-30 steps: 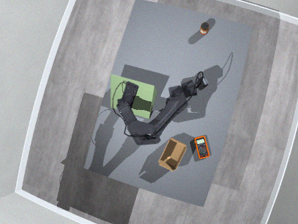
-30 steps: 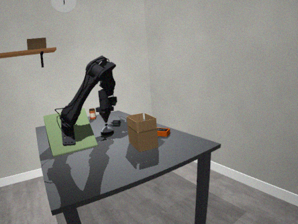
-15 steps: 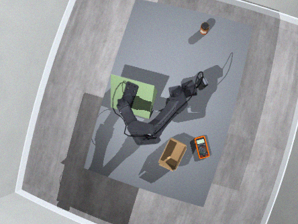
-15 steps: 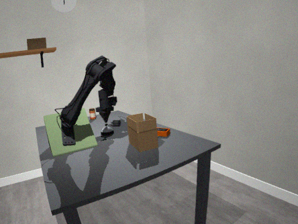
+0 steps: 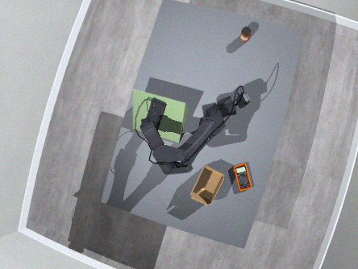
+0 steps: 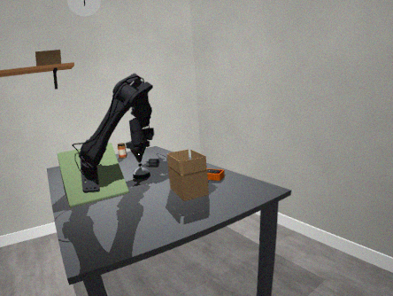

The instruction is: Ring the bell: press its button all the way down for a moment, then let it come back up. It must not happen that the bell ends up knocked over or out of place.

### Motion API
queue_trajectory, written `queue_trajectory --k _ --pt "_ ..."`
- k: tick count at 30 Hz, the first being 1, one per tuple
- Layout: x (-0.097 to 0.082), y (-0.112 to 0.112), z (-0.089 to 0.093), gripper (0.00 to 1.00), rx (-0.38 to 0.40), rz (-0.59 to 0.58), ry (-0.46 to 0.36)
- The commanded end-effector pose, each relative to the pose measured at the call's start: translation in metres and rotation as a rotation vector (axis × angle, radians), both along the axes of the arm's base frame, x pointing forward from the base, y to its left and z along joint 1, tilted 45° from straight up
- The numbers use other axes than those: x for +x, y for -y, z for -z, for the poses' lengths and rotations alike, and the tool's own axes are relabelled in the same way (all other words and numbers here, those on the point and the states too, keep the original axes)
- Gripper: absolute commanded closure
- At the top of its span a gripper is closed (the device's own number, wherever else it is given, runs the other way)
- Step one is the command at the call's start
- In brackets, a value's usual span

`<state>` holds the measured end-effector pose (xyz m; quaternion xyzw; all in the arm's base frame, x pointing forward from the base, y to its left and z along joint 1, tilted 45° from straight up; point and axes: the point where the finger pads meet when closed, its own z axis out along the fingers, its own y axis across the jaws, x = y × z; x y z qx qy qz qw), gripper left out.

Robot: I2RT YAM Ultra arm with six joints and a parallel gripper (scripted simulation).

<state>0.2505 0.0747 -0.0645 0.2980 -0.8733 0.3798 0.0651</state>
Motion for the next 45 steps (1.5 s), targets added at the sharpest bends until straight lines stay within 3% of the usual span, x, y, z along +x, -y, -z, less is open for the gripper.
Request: queue_trajectory --k 1,34,45 --pt "0.003 -0.006 -0.003 1.0 0.015 -0.014 0.023" --pt "0.003 -0.006 -0.003 1.0 0.015 -0.014 0.023" --pt "-0.001 0.009 0.01 1.0 -0.012 -0.014 -0.004"
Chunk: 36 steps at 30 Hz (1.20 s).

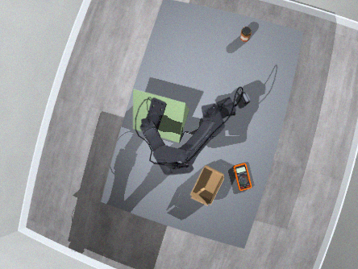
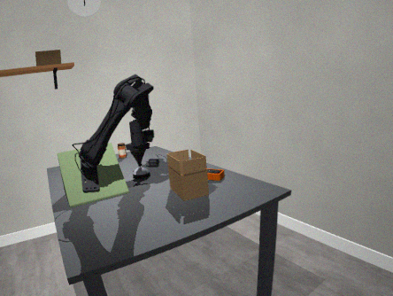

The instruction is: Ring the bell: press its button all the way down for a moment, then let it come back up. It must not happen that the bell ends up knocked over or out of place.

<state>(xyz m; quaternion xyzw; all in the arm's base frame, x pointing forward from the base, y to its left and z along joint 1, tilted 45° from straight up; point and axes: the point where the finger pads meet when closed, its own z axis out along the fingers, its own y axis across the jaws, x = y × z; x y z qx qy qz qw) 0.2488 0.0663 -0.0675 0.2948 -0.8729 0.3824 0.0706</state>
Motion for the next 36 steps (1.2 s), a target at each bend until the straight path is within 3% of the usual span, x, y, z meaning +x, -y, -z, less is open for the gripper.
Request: queue_trajectory --k 1,36 --pt "0.0019 -0.0016 0.007 1.0 -0.001 -0.027 0.005" --pt "0.0025 -0.0029 0.0047 1.0 0.012 -0.023 0.012"
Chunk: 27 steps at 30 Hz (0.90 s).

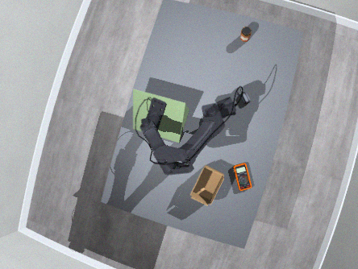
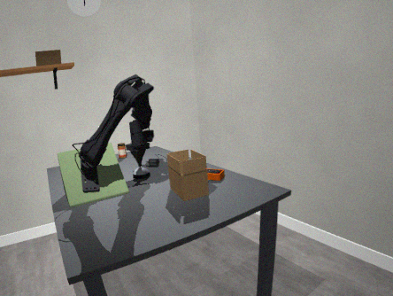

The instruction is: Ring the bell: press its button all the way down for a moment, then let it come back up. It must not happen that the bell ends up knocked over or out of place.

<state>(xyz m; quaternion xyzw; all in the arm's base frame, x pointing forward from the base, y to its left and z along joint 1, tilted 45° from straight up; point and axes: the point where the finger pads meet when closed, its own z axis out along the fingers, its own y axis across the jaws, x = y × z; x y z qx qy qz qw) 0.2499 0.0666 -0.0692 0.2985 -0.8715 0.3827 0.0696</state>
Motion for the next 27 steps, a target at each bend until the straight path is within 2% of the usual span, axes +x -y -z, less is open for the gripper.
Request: queue_trajectory --k 1,8,27 --pt "0.0014 -0.0027 0.003 1.0 0.012 -0.015 0.013" --pt "-0.001 0.0064 0.0084 1.0 -0.006 -0.009 -0.001" --pt "0.0001 0.0038 0.0086 1.0 0.0 -0.011 0.003"
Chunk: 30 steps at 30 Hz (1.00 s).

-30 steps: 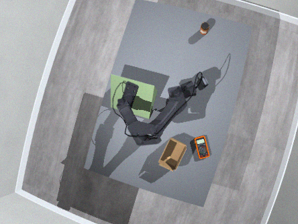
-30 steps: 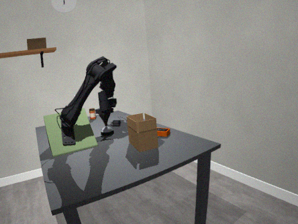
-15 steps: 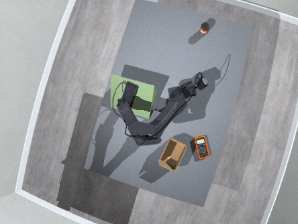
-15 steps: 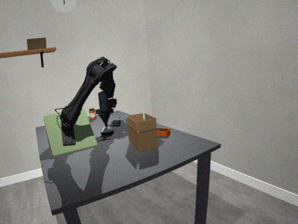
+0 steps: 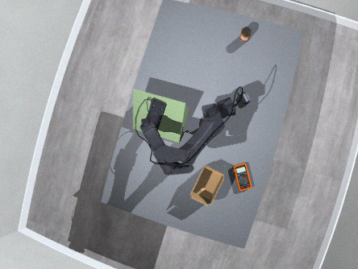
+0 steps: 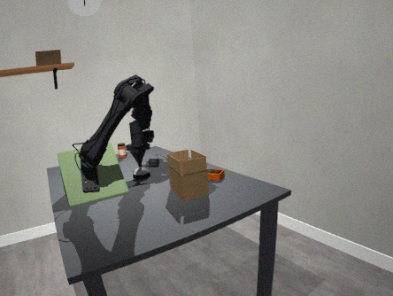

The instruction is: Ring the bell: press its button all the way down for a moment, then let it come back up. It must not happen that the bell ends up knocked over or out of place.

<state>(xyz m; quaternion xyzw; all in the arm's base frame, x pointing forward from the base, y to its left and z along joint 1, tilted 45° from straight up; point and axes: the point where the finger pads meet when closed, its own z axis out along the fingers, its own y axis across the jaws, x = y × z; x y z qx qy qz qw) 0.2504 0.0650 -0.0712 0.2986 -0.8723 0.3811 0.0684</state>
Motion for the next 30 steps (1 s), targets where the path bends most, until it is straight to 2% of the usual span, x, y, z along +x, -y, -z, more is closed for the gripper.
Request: queue_trajectory --k 1,30 --pt "-0.0005 0.0022 0.0066 1.0 -0.004 -0.01 0.001" --pt "-0.0014 0.0059 0.0075 1.0 -0.01 -0.008 -0.002"
